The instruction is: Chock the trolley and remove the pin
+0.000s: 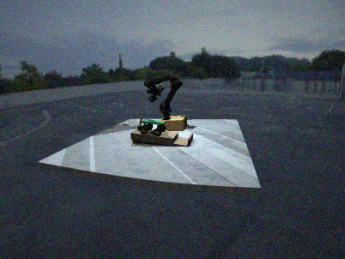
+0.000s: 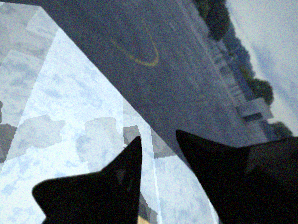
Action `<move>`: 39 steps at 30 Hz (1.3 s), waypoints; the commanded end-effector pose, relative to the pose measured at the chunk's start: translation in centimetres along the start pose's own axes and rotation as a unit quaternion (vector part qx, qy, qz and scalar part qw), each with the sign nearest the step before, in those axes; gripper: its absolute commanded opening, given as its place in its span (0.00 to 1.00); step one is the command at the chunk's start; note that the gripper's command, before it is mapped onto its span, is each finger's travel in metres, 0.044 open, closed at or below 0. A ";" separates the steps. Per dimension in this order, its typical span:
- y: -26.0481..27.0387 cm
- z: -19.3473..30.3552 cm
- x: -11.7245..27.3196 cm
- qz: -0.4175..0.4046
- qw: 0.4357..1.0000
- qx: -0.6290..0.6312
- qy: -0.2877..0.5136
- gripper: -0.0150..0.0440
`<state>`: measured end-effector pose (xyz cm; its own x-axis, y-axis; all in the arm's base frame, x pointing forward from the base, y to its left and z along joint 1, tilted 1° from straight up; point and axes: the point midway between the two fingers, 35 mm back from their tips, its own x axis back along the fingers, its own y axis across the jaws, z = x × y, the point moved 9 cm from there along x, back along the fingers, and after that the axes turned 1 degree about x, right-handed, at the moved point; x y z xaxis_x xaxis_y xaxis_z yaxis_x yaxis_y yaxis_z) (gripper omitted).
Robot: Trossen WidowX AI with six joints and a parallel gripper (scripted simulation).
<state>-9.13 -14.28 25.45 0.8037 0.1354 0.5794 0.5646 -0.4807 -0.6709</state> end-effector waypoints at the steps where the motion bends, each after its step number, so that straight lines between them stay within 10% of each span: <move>1: 2.1 -0.7 0.7 -0.055 0.998 0.004 -0.020 0.58; 39: 18.3 5.6 13.2 -0.424 0.888 0.176 0.024 0.58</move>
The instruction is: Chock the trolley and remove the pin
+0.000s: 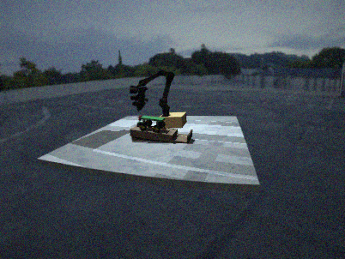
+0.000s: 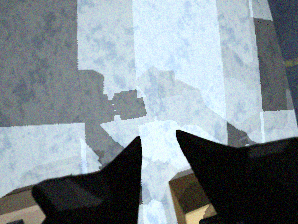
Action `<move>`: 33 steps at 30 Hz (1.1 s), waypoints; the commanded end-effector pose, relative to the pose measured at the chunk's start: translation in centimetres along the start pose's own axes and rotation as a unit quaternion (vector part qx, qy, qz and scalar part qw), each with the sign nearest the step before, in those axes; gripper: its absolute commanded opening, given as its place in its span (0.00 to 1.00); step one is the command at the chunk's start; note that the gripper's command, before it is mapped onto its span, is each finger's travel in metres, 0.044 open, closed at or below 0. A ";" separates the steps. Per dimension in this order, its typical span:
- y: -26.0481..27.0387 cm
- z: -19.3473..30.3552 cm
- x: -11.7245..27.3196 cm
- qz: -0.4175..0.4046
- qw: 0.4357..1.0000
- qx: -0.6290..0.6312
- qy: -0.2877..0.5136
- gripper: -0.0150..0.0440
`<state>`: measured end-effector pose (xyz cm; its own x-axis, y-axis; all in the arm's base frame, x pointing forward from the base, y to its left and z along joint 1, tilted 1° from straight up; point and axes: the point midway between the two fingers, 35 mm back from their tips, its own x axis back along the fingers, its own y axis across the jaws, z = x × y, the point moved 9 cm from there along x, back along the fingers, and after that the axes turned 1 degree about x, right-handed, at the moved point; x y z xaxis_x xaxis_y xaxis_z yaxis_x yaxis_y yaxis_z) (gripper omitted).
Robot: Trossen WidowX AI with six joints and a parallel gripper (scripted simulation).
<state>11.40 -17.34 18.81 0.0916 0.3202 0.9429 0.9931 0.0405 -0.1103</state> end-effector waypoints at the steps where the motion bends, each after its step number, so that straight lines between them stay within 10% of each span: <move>1: 2.0 1.2 -0.1 -0.024 0.999 0.019 0.027 0.58; 33: 9.1 8.4 -3.4 -0.070 0.986 0.038 0.143 0.58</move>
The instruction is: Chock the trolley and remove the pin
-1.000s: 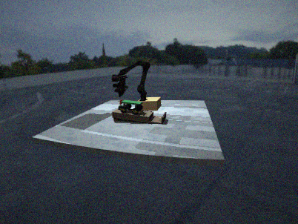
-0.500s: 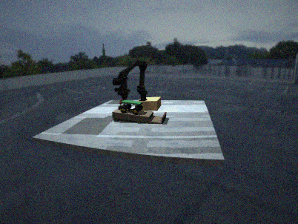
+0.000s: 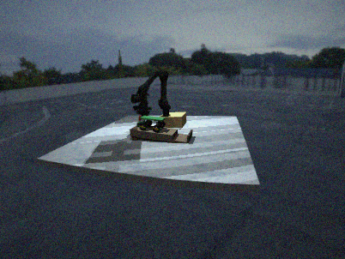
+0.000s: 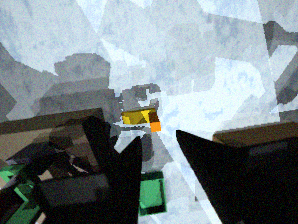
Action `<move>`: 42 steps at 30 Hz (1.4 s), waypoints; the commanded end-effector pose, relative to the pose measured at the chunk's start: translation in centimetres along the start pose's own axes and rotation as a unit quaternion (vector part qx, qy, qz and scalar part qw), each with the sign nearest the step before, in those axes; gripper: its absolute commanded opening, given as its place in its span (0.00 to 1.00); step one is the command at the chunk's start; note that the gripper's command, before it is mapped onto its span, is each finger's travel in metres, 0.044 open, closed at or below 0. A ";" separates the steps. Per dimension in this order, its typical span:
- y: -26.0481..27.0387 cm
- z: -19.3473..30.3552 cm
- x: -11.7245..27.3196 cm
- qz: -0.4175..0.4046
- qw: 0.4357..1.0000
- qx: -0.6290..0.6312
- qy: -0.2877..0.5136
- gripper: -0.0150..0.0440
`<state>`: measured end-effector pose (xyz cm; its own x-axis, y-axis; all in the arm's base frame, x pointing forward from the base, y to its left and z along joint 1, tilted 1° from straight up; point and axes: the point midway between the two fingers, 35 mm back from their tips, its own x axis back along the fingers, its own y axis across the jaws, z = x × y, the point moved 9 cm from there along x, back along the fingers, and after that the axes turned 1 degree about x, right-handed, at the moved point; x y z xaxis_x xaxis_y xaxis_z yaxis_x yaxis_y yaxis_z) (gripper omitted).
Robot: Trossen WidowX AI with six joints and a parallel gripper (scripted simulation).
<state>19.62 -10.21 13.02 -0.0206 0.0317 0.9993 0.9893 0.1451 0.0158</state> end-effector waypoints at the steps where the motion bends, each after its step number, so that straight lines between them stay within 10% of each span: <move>1: -0.1 0.2 -1.4 0.001 1.000 -0.003 0.003 0.58; 42: -0.1 0.3 -6.4 0.001 1.000 -0.003 0.003 0.58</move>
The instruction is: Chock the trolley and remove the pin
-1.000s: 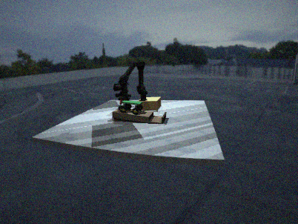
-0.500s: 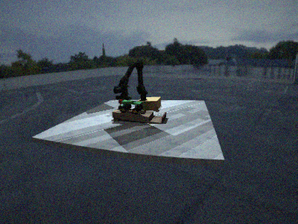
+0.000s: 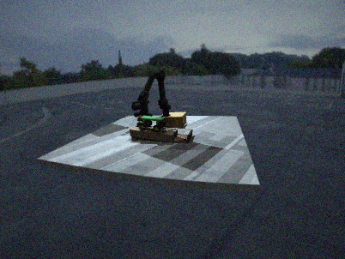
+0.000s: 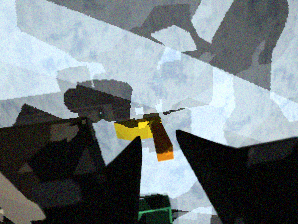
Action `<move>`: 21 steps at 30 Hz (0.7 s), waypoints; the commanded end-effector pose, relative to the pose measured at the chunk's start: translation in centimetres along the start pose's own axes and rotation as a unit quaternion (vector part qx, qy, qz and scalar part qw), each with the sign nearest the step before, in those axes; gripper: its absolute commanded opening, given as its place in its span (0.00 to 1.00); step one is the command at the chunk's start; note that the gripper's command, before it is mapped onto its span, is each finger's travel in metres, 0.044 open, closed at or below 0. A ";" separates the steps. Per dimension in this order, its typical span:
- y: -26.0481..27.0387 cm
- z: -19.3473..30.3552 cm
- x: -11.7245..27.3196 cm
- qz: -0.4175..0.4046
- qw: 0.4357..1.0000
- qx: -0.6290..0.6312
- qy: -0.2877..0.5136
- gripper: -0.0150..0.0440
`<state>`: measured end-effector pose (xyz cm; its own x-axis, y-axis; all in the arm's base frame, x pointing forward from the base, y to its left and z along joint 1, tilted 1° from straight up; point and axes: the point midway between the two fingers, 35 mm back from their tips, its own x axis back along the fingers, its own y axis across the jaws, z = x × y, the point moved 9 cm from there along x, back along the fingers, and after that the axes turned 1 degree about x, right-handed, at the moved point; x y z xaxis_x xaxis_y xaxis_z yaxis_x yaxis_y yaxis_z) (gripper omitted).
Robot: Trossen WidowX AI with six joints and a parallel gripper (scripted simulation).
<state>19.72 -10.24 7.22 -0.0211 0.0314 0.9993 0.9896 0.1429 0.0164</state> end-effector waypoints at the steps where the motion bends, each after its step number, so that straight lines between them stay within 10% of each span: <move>1: -0.1 0.1 -0.8 0.001 1.000 -0.002 0.003 0.58; 21: 0.0 0.0 -0.7 0.001 1.000 0.000 0.001 0.25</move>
<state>19.67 -10.22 6.21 -0.0181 0.0299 0.9994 0.9897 0.1427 0.0136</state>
